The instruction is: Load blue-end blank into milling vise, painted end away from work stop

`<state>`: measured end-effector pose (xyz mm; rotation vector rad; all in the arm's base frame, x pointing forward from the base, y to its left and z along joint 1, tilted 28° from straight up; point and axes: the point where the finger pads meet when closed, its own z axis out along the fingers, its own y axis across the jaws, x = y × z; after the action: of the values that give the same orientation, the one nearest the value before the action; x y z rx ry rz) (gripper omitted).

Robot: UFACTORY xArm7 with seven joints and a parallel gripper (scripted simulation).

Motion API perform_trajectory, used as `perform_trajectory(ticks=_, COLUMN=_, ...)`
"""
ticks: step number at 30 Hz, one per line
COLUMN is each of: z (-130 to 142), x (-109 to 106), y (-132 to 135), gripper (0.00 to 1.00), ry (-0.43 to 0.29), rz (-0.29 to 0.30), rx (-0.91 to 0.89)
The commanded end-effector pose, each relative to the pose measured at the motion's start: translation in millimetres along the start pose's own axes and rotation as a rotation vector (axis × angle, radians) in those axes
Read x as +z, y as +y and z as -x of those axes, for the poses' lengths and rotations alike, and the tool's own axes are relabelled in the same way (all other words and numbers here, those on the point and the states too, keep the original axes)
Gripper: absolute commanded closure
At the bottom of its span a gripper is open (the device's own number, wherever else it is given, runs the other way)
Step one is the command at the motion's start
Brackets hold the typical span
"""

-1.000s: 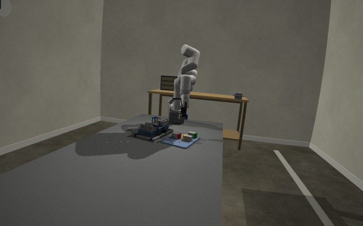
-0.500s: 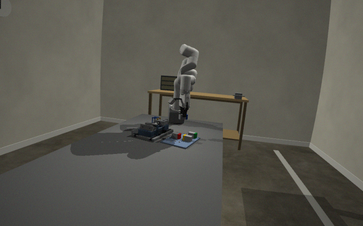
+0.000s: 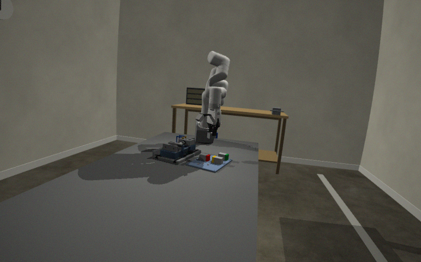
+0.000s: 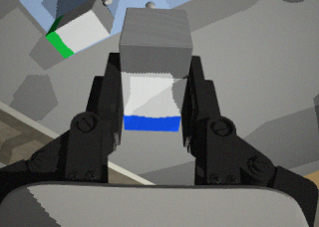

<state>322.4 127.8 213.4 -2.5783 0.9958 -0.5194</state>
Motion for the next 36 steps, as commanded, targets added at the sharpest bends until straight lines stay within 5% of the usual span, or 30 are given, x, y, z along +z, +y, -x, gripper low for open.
perform_trajectory(ticks=1, z=-0.5, x=-0.9, y=-1.3, gripper=1.00, ry=0.001, rz=-0.003, rx=-0.004)
perform_trajectory(ticks=11, z=-0.5, x=-0.9, y=-1.2, gripper=1.00, ry=0.002, rz=-0.003, rx=-0.232)
perform_trajectory(ticks=36, z=-0.5, x=-0.9, y=-1.3, gripper=1.00, ry=0.003, rz=-0.002, rx=-0.478)
